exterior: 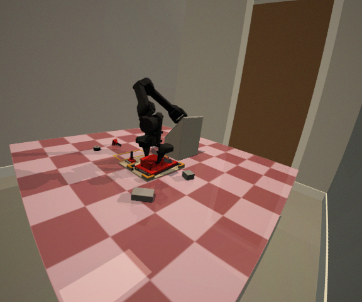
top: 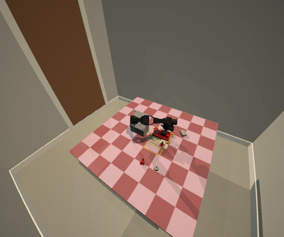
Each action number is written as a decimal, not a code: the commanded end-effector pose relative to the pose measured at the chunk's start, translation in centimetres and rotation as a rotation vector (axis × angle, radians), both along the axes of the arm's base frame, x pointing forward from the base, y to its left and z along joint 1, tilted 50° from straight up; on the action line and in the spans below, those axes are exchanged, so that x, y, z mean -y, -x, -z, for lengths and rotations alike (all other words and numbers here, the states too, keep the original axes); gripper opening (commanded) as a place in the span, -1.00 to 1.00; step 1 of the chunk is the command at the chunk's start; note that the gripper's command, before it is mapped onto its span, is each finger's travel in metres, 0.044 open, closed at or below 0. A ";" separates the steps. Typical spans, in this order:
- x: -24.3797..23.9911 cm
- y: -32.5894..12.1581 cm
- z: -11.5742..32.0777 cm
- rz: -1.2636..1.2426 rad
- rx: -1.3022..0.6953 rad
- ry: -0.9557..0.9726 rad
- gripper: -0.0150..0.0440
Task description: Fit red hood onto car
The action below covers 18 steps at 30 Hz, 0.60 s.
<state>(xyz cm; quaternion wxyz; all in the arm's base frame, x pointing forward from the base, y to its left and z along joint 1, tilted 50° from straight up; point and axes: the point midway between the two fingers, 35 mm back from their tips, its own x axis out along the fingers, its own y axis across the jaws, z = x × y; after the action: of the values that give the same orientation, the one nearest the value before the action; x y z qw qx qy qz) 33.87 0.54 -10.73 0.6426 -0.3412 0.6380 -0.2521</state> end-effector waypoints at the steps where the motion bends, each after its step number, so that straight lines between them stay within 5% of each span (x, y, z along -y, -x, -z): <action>1: 0.2 0.0 0.1 -0.002 -0.001 0.002 -0.49; 18: 0.7 -0.1 0.6 -0.001 0.000 0.003 -0.49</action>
<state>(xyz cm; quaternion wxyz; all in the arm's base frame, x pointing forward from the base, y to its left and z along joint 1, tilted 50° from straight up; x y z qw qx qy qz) 34.00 -0.04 -11.16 0.6443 -0.3391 0.6372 -0.2526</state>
